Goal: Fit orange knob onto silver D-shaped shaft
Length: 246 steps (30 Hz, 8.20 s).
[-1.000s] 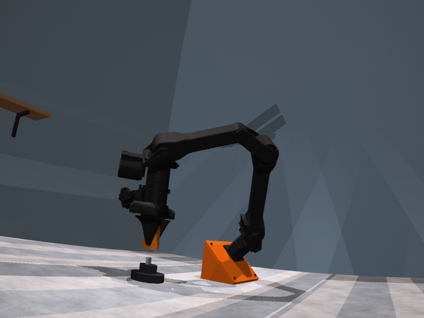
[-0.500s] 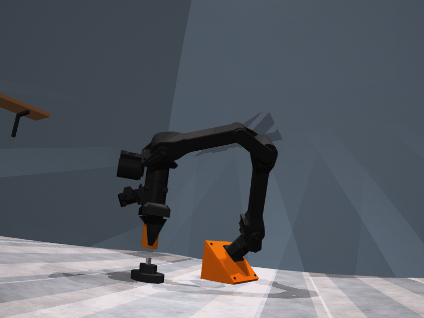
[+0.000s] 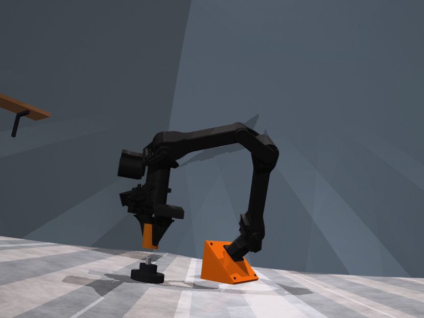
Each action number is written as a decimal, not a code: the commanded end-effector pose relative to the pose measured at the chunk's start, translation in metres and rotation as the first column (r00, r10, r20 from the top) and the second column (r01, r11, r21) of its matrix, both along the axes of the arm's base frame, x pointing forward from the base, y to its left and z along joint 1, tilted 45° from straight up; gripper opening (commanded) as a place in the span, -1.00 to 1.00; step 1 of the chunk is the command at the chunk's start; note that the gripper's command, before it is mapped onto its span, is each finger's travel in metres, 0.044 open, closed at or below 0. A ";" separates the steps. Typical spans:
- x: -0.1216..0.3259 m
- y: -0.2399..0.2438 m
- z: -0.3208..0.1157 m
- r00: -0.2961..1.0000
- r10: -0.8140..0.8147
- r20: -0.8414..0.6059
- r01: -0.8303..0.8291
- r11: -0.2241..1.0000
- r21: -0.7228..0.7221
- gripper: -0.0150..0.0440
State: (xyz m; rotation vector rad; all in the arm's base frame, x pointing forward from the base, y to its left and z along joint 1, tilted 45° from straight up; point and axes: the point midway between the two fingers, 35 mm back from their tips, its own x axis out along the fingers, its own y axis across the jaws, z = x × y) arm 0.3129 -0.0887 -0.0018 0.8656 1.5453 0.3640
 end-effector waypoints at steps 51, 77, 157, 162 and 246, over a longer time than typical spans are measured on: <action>0.000 0.003 -0.001 0.242 0.717 0.654 -0.665 0.614 -0.426 -0.49; 0.002 0.014 -0.015 0.237 0.717 0.655 -0.665 0.612 -0.428 -0.49; -0.002 0.015 -0.015 0.186 0.727 0.661 -0.671 0.586 -0.454 -0.49; 0.000 0.014 -0.017 0.186 0.727 0.661 -0.671 0.585 -0.454 -0.49; -0.001 0.019 -0.019 0.211 0.722 0.659 -0.669 0.598 -0.442 -0.49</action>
